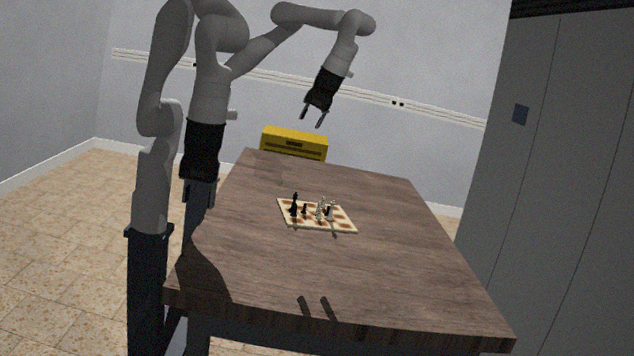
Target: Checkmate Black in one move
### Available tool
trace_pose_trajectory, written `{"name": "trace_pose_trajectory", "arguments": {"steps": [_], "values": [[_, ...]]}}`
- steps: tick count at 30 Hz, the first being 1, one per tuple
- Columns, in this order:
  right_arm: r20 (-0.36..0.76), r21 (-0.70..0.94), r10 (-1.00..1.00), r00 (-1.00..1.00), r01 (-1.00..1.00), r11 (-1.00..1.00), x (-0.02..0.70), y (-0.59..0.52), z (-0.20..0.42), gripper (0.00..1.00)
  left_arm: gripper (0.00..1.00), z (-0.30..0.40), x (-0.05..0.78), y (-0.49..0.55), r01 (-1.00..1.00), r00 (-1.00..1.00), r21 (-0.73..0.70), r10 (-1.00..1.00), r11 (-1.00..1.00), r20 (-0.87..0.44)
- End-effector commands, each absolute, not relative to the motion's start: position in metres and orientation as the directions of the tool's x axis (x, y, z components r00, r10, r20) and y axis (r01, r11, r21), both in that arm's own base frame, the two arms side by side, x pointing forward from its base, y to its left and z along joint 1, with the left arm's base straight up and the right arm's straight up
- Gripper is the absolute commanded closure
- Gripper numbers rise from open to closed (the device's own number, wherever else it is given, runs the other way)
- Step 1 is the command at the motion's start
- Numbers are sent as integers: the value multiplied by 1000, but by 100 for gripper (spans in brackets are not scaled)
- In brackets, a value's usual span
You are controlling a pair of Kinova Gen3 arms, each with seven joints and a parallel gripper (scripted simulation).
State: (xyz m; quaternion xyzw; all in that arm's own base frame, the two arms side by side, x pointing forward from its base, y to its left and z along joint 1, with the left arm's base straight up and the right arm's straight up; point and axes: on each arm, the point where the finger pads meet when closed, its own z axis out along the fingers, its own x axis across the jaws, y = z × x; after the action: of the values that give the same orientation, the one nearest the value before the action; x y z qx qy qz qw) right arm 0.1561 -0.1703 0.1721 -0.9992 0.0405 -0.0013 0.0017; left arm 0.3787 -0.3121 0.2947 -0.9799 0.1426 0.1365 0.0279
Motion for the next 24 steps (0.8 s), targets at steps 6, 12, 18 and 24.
{"name": "trace_pose_trajectory", "arguments": {"steps": [6,12,18,24], "values": [[0,-12,-79,997,-79,-997,162,-171,173,0,0,296,380,-311,-282,924,-15,-268,-959,-273],[-13,-53,-68,998,-69,-996,190,-173,177,0,0,295,384,-305,-260,931,-18,-246,-965,-271],[-26,-105,-52,998,-55,-993,223,-171,180,0,0,294,391,-297,-229,939,-21,-215,-973,-268],[-44,-208,-16,999,-25,-978,284,-160,181,0,0,291,405,-276,-153,955,-28,-141,-988,-261]]}}
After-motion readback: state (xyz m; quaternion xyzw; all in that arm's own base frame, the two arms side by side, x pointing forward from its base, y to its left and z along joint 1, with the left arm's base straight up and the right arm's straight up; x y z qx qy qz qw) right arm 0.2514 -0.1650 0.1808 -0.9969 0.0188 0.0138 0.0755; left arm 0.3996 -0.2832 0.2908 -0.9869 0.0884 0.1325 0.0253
